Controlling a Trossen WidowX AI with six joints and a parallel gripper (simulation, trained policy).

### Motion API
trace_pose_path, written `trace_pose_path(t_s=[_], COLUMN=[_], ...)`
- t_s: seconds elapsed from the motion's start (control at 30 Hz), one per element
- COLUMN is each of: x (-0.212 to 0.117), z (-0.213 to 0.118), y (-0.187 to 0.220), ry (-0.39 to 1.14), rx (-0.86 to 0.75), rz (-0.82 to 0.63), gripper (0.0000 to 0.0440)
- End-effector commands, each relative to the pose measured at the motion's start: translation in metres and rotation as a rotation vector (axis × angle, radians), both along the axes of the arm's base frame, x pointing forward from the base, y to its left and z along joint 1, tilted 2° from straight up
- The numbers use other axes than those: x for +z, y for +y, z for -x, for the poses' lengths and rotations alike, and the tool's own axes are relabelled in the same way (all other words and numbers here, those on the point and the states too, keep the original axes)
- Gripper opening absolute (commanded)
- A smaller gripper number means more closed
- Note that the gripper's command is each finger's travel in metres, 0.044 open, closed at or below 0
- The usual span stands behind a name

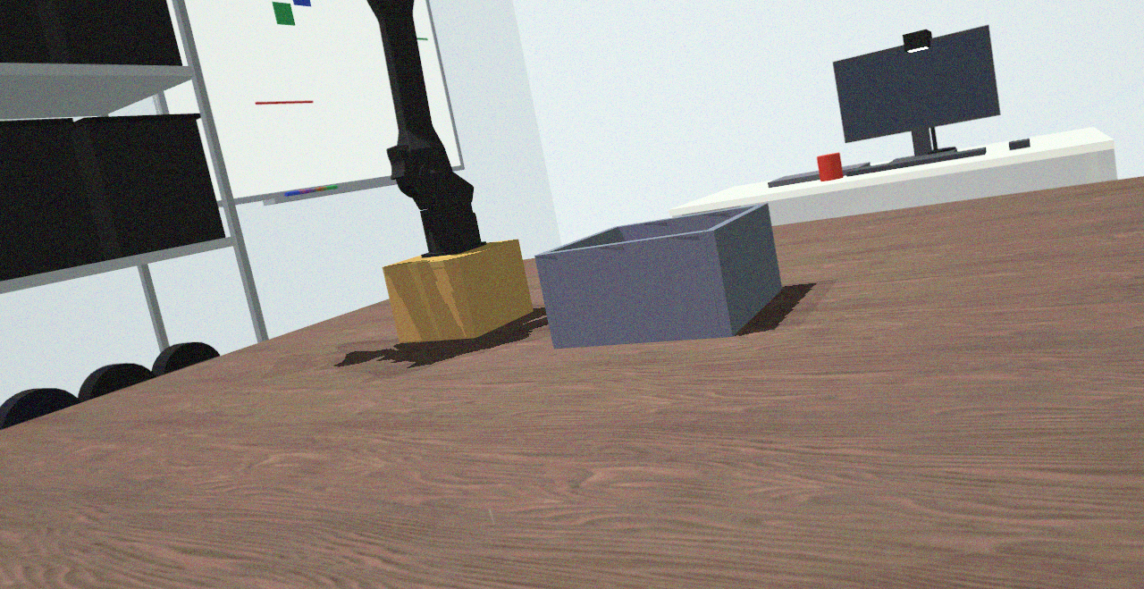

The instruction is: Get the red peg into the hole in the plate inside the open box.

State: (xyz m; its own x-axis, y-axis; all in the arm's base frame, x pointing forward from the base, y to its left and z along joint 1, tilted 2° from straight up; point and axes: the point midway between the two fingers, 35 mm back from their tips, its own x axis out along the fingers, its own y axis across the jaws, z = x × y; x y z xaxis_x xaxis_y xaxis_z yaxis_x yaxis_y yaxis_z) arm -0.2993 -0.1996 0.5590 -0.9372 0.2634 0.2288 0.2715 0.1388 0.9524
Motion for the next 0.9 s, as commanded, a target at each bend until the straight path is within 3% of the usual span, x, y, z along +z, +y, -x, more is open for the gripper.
trace_pose_path(t_s=[0.0, 0.4, 0.87], x=[-0.021, -0.084, -0.159], z=[-0.001, -0.030, -0.095], y=[-0.034, -0.121, -0.199], ry=[-0.058, -0.181, -0.242], rx=[0.062, 0.244, 0.464], rz=[-0.129, -0.486, -0.919], gripper=[0.0440, 0.0440, 0.0440])
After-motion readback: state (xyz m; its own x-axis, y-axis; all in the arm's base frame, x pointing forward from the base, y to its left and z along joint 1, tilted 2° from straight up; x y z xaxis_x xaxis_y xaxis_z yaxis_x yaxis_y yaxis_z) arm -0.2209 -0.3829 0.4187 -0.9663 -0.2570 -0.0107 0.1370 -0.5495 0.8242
